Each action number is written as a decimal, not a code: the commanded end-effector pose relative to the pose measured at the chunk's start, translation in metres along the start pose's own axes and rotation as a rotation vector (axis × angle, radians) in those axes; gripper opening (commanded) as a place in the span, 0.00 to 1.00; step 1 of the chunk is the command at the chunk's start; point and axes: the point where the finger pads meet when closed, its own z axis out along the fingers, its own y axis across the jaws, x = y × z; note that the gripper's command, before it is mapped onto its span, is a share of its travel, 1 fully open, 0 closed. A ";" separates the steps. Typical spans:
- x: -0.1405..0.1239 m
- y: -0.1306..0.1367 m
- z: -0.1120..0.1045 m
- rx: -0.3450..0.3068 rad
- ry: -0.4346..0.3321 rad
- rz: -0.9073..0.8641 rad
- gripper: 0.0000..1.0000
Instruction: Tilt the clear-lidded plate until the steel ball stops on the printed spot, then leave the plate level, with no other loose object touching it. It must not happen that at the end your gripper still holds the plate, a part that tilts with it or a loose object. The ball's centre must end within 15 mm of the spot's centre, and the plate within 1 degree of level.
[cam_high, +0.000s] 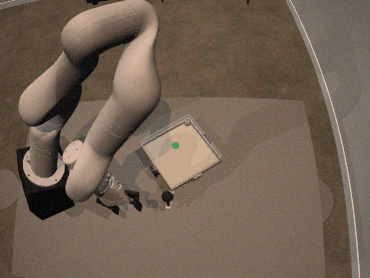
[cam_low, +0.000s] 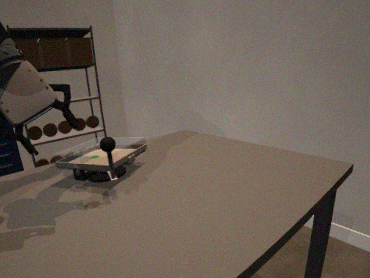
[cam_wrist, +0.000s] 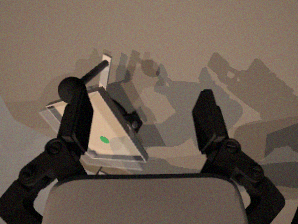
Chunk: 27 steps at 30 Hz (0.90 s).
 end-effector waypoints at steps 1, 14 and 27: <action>-0.007 -0.015 0.003 -0.019 -0.051 -0.162 1.00; -0.066 -0.115 0.034 -0.173 -0.442 -1.240 1.00; -0.069 -0.122 0.036 -0.184 -0.466 -1.317 0.61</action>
